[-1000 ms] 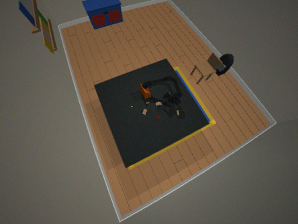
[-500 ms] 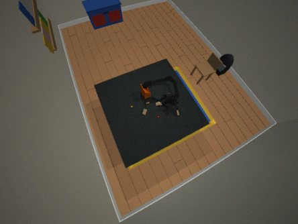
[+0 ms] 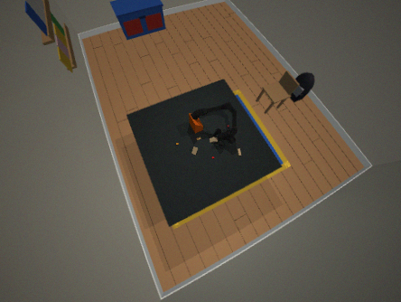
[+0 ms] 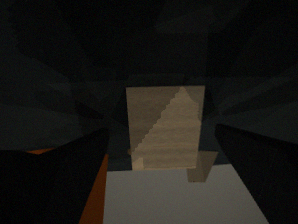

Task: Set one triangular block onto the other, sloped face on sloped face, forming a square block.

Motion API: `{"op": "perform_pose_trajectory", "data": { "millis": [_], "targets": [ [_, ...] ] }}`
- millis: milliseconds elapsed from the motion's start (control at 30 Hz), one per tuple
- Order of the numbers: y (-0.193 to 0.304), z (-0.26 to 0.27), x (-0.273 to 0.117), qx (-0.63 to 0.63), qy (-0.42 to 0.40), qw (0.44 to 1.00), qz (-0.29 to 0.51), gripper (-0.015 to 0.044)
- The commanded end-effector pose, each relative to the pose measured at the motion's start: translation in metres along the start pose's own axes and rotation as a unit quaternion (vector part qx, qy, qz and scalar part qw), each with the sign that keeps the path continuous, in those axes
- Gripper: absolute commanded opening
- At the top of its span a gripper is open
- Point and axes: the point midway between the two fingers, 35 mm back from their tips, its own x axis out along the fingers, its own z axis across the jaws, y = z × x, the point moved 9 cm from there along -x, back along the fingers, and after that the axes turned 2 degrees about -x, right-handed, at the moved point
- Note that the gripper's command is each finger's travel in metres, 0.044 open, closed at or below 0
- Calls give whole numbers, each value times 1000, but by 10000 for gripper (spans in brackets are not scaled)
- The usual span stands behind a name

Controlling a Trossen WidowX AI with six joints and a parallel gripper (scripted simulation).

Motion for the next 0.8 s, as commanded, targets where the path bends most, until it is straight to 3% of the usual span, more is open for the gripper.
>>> {"op": "perform_pose_trajectory", "data": {
  "millis": [0,200,500,767],
  "targets": [
    [1,0,3,3,-3,1000,0,440],
    [1,0,3,3,-3,1000,0,440],
    [1,0,2,1,-1,1000,1,204],
    [1,0,2,1,-1,1000,1,150]
  ]
}}
